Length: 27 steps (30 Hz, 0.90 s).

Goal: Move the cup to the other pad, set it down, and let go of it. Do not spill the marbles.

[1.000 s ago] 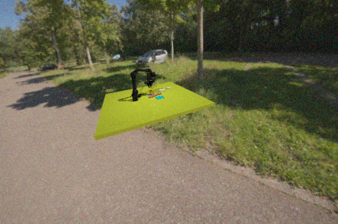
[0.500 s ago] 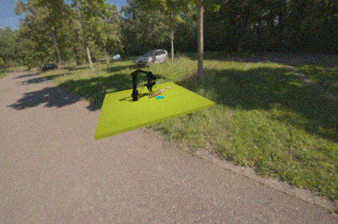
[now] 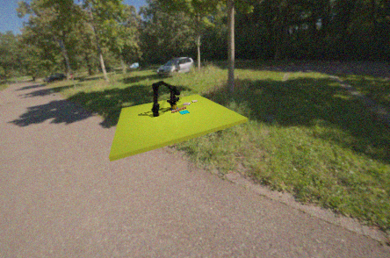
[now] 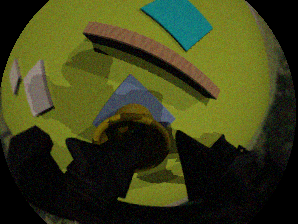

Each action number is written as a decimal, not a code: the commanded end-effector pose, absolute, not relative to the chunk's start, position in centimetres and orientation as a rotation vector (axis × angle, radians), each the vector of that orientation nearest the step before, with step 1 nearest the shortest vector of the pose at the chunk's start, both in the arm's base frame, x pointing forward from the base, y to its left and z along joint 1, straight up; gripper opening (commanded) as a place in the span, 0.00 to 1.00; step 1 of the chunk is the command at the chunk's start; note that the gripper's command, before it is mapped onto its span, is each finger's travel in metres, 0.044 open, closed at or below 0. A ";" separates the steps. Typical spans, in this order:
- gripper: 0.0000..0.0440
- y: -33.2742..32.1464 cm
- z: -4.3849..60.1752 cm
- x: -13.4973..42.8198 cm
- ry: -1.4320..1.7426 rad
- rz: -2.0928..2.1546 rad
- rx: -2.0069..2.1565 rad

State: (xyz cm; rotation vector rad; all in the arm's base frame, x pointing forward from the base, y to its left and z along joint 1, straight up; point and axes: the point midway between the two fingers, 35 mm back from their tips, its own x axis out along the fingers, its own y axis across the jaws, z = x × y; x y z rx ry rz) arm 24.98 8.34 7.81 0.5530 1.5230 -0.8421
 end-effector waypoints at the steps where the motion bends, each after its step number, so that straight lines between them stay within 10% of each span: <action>1: 0.44 8.2 6.7 24.7 1.539 -0.829 0.524; 10: 0.01 7.8 6.2 24.9 1.526 -0.776 0.492; 27: 0.00 7.0 10.5 26.1 1.445 -0.771 0.624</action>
